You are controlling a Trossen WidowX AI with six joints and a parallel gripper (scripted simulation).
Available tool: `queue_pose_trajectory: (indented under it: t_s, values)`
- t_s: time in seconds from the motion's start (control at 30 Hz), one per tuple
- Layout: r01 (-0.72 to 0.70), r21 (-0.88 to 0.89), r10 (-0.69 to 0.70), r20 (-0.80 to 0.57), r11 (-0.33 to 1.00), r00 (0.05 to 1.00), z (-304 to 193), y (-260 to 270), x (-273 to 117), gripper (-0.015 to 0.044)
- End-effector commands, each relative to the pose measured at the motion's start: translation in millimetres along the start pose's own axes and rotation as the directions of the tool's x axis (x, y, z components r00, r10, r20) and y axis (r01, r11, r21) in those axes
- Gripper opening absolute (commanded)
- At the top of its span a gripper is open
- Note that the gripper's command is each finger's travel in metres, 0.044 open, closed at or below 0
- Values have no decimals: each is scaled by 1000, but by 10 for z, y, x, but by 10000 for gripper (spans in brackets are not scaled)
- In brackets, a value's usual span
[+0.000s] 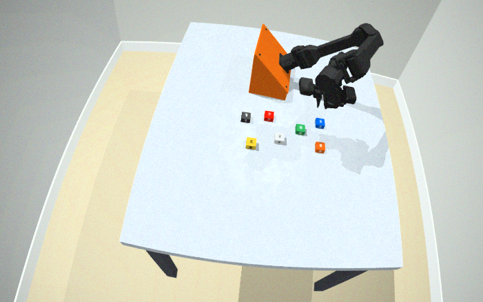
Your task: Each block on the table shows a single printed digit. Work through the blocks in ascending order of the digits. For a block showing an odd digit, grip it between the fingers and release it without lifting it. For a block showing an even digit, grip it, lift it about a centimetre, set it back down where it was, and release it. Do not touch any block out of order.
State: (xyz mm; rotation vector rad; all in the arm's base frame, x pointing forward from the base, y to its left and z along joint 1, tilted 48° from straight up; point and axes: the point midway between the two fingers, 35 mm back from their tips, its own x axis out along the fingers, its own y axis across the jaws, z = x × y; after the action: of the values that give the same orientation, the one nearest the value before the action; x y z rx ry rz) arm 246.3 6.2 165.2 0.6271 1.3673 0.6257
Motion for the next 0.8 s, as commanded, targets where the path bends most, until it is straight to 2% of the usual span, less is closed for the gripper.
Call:
queue_pose_trajectory:
  t_s: [0.0, 0.17, 0.23, 0.4, 0.53, 0.77]
  values:
    - [-9, 11, 9, -9, 1000, 1000, -288, 311, 43, 120]
    - [-9, 12, 9, -10, 1000, 1000, -303, 326, 46, 120]
    - [-5, 12, 6, -10, 1000, 1000, -292, 318, 135, 172]
    - [-8, 10, 8, -7, 1000, 1000, -297, 334, 765, 304]
    - [-13, 9, 13, -7, 1000, 1000, -311, 345, 849, 400]
    - [-12, 9, 12, -7, 1000, 1000, -308, 344, 904, 400]
